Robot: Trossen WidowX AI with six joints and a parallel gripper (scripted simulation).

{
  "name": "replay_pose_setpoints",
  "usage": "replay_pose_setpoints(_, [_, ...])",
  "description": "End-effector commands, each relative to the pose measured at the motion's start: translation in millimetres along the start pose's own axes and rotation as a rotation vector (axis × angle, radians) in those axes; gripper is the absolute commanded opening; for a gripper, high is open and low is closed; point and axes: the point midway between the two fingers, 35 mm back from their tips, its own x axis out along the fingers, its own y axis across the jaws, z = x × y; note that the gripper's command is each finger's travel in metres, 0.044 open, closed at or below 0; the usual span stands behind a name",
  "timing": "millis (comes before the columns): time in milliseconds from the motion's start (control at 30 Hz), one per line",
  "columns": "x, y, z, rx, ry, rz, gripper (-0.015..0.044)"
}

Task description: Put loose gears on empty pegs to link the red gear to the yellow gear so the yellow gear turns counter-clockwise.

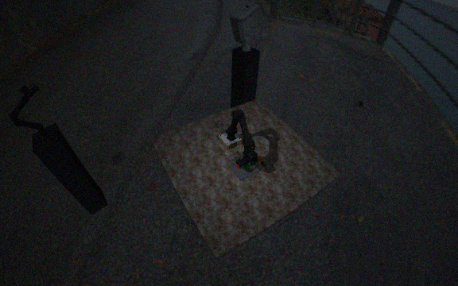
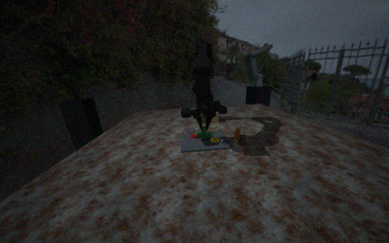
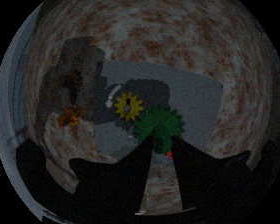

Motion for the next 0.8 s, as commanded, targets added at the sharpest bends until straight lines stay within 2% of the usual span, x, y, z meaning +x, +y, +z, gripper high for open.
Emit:
replay_pose_setpoints(0, [2,-1,-2,-0.063,0.003,-0.001,0.0])
replay_pose_setpoints(400, [14,-1,0,-0.06,0.003,-0.001,0.0])
replay_pose_setpoints(767, [14,-1,-2,0.151,0.003,-0.002,0.0])
